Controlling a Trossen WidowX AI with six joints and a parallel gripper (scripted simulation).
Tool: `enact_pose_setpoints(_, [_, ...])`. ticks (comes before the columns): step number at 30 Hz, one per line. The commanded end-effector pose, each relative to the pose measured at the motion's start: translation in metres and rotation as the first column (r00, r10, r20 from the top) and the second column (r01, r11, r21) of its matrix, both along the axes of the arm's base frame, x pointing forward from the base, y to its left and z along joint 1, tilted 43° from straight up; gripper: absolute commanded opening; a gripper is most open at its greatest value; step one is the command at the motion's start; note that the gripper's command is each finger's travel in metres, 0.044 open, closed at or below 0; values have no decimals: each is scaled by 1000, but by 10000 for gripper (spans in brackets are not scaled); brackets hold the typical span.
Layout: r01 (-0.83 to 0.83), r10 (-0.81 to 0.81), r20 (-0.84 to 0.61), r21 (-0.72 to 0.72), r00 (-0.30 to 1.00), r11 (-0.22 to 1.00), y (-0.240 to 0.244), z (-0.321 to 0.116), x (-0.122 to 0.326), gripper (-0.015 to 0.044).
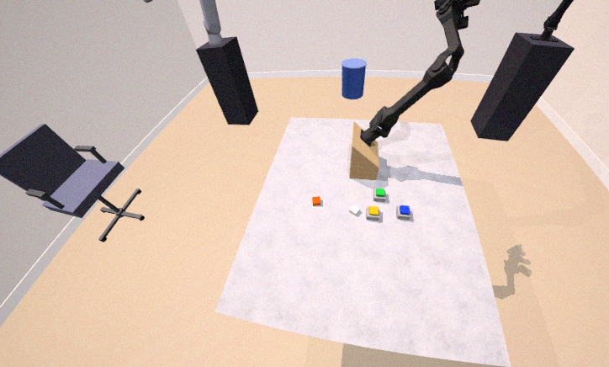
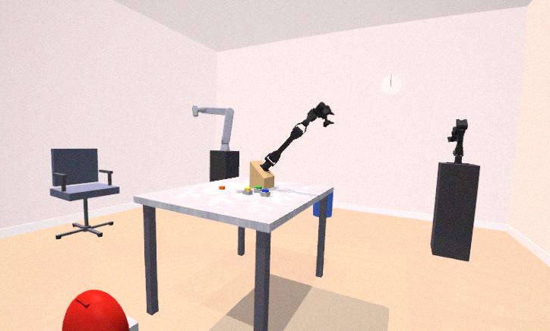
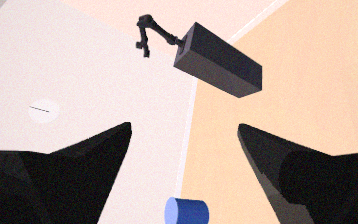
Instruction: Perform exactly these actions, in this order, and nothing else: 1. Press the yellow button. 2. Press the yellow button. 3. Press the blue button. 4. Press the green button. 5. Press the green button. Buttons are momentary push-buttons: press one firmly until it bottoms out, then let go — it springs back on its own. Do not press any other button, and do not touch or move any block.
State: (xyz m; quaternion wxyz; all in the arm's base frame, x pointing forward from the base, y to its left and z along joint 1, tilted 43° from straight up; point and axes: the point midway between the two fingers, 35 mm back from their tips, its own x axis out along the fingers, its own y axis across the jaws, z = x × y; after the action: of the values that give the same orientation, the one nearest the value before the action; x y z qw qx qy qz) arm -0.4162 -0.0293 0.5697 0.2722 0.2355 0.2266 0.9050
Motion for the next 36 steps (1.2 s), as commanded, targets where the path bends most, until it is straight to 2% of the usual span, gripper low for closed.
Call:
enact_pose_setpoints(1, [-6,6,4,3,1000,1000,-2,-1,-1,400])
enact_pose_setpoints(4, [-98,96,58,46,994,994,-36,-12,-8,400])
enact_pose_setpoints(9, [-368,333,218,148,918,918,-135,-49,-10,400])
enact_pose_setpoints(17, [-732,590,461,235,663,639,-281,-116,37,400])
enact_pose_setpoints(22, [-884,660,592,252,463,394,-357,-158,91,400])
enact_pose_setpoints(27, [-964,661,706,236,257,122,-417,-201,161,400])
enact_pose_setpoints(36, [-919,498,864,129,-79,-371,-476,-281,316,400])
